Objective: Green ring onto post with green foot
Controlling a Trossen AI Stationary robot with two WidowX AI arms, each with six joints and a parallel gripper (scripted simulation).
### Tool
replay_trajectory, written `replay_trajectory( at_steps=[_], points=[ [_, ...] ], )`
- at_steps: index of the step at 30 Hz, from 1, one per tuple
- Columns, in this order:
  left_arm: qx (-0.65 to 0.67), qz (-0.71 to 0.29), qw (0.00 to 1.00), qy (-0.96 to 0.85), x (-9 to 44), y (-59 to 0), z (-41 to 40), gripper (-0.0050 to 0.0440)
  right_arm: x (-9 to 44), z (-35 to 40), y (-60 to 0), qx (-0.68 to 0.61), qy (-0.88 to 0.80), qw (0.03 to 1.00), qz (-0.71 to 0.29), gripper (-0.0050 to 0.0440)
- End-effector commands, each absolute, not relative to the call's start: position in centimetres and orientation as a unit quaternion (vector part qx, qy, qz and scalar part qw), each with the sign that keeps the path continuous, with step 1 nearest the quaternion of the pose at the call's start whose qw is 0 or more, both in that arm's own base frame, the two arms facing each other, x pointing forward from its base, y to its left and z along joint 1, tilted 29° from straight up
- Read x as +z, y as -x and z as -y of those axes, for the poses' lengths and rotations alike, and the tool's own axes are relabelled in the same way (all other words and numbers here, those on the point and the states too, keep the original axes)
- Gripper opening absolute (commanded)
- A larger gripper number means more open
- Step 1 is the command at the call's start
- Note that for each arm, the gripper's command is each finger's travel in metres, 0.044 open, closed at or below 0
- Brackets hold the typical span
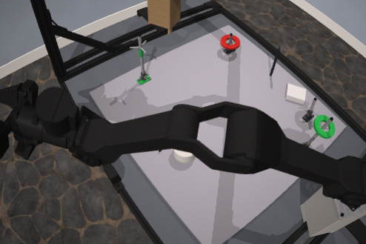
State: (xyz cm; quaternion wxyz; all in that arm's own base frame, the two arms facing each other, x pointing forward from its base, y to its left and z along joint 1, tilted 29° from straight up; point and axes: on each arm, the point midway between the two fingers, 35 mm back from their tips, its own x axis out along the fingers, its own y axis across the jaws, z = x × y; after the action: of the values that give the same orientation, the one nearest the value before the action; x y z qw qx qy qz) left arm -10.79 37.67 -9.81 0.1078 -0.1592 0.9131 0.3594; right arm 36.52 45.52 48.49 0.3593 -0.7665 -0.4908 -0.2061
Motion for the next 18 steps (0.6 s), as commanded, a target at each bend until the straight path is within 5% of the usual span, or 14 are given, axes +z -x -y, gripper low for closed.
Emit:
replay_trajectory(
  at_steps=[1,18],
  points=[
    [0.359,-0.913,0.108,0.159,-9.81,10.79,-37.67,0.04,48.49,-45.52,-36.52,-0.206,0.767,0.359,0.491,0.04],
    [0.363,-0.911,0.111,0.157,-9.83,10.46,-37.72,0.04,48.45,-45.53,-36.47,-0.199,0.765,0.364,0.492,0.04]
  ],
)
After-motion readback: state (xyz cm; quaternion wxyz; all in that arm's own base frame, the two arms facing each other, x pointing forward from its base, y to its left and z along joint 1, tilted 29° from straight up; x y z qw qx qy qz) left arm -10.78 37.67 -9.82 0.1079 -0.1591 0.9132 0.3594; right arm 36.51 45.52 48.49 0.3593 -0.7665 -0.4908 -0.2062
